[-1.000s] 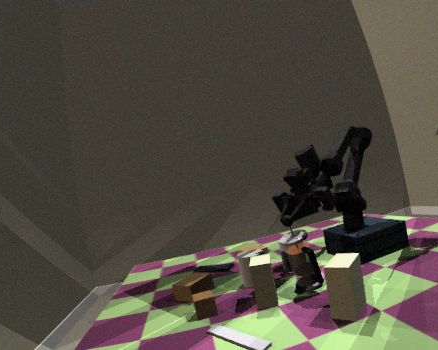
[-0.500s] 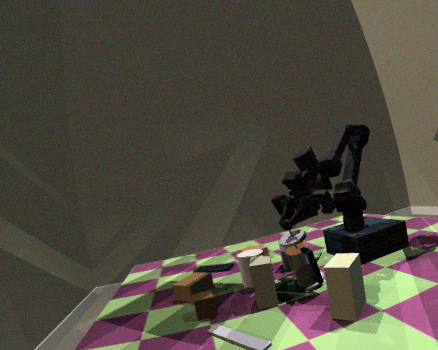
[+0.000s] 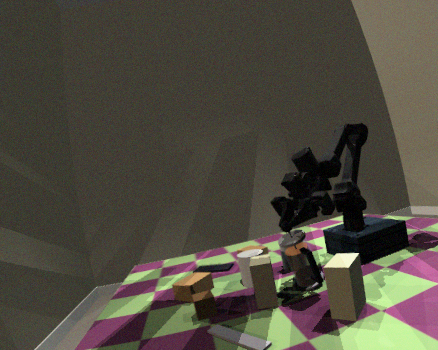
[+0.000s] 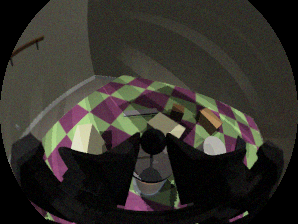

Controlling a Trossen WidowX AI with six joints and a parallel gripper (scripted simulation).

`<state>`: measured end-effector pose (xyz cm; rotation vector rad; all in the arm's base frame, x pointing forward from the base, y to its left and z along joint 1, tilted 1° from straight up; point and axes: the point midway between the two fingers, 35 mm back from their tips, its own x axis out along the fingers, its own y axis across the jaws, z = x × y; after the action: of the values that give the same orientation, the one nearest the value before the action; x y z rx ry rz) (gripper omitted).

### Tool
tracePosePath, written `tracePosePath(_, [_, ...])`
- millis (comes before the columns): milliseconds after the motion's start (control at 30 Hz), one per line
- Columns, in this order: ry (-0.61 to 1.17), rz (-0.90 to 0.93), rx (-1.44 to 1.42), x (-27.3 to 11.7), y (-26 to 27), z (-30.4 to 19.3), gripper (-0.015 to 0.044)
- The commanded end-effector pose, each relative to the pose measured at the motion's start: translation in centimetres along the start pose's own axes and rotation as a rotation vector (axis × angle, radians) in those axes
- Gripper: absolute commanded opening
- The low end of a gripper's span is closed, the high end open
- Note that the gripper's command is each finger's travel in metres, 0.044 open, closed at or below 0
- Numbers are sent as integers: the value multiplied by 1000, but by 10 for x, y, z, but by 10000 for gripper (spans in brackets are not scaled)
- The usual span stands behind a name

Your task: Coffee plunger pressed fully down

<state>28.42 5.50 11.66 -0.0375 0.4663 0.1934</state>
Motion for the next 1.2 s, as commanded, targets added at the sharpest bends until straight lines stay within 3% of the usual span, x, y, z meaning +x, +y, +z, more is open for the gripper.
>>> tracePosePath(0, [23, -2, 7, 3, 0, -5, 122])
tracePosePath(833, [6, 0, 1, 4, 0, 1, 122])
tracePosePath(1167, [6, 0, 1, 4, 0, 1, 385])
